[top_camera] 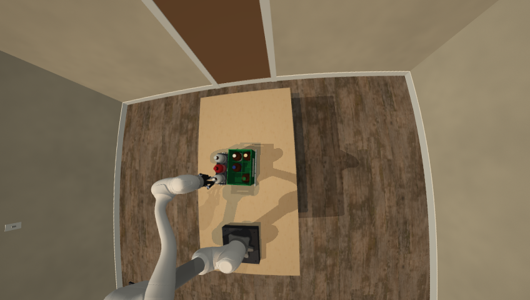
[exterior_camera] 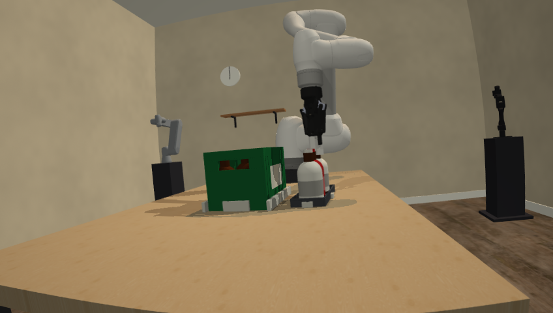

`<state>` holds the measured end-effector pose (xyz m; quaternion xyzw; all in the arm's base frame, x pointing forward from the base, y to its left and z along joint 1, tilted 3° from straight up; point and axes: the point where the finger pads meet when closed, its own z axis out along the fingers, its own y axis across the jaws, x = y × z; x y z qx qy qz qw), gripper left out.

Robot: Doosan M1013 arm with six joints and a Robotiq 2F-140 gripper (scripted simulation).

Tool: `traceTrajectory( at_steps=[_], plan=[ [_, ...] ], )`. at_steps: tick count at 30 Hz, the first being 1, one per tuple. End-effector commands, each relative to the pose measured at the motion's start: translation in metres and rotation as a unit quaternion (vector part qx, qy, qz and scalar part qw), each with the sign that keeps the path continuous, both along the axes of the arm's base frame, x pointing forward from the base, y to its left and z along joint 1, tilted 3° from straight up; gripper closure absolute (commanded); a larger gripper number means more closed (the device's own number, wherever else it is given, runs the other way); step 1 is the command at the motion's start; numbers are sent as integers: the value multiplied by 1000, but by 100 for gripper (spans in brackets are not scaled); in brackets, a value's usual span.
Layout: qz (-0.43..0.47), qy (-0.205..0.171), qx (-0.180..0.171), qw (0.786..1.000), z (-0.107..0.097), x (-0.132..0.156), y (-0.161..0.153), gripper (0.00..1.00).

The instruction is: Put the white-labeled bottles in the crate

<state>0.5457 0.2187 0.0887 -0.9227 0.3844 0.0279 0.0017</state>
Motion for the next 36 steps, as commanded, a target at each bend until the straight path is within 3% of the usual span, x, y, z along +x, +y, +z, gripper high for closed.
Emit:
traceTrajectory(
  at_steps=[1,36],
  plan=[
    [0,0,0,1000,1,0,0,100],
    [0,0,0,1000,30,0,0,100]
  ],
)
